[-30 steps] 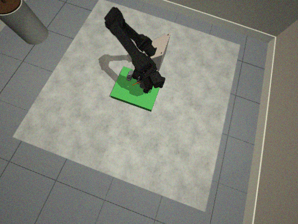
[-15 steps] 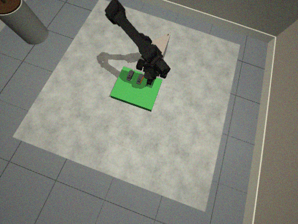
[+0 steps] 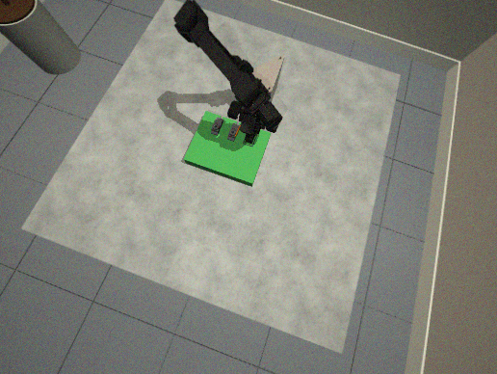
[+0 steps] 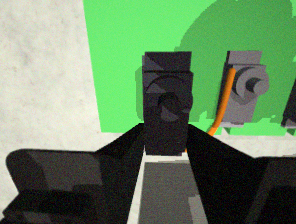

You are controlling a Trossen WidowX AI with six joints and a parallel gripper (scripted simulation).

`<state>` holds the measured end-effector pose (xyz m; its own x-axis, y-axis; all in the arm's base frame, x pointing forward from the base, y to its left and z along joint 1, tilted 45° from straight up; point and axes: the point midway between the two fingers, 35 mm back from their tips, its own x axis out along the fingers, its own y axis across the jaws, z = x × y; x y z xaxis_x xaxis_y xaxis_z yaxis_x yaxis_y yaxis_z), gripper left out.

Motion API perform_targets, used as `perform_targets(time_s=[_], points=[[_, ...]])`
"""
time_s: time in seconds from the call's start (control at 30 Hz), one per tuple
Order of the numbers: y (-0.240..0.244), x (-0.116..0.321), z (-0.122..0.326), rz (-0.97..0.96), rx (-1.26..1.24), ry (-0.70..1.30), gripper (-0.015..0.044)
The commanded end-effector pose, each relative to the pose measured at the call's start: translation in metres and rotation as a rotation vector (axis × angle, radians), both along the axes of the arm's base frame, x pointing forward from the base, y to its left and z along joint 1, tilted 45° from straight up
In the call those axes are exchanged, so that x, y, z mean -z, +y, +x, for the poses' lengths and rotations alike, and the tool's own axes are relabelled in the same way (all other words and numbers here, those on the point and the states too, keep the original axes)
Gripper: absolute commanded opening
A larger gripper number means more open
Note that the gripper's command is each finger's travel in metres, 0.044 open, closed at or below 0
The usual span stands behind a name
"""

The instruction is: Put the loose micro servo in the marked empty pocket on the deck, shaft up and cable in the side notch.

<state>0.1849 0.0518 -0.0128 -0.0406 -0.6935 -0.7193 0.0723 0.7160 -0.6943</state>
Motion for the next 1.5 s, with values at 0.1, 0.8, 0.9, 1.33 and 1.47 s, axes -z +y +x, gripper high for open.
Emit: perform_targets(time_s=[0.1, 0.8, 0.9, 1.33, 1.47], points=[[-0.002, 0.002, 0.0, -0.004, -0.01, 0.0, 0.0], [-0.011, 0.011, 0.0, -0.004, -0.01, 0.0, 0.0], [-0.013, 0.013, 0.0, -0.004, -0.01, 0.0, 0.0], [-0.021, 0.021, -0.001, -0.005, -0.01, 0.0, 0.0], [-0.024, 0.024, -0.001, -0.005, -0.01, 0.0, 0.0]])
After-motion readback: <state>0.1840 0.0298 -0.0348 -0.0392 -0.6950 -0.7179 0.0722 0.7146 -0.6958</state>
